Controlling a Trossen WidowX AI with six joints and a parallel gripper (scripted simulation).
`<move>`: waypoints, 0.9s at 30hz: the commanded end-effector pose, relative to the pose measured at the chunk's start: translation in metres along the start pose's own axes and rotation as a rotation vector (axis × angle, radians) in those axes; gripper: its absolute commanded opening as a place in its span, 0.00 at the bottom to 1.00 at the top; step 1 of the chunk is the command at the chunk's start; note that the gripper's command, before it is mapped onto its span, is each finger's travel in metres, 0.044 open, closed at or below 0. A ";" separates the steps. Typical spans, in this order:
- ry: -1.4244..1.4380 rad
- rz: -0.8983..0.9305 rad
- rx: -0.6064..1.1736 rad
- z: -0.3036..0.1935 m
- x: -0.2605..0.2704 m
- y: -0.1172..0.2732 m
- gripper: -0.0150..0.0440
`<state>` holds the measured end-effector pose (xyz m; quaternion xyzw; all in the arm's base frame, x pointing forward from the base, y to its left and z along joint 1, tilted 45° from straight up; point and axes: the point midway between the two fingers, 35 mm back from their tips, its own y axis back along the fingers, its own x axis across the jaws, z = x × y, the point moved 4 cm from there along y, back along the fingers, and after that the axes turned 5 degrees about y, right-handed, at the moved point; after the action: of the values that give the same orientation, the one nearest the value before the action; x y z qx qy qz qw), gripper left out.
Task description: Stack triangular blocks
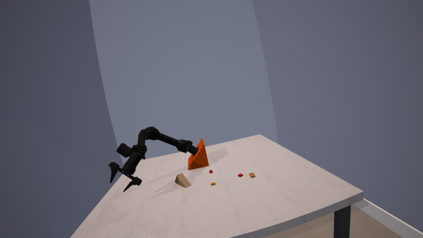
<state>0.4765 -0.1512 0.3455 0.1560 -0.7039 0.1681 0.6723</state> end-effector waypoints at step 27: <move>2.523 -0.043 0.733 -0.013 -0.159 0.121 0.25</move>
<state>0.4709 -0.0699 0.2307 0.1347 0.1161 0.3045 0.9358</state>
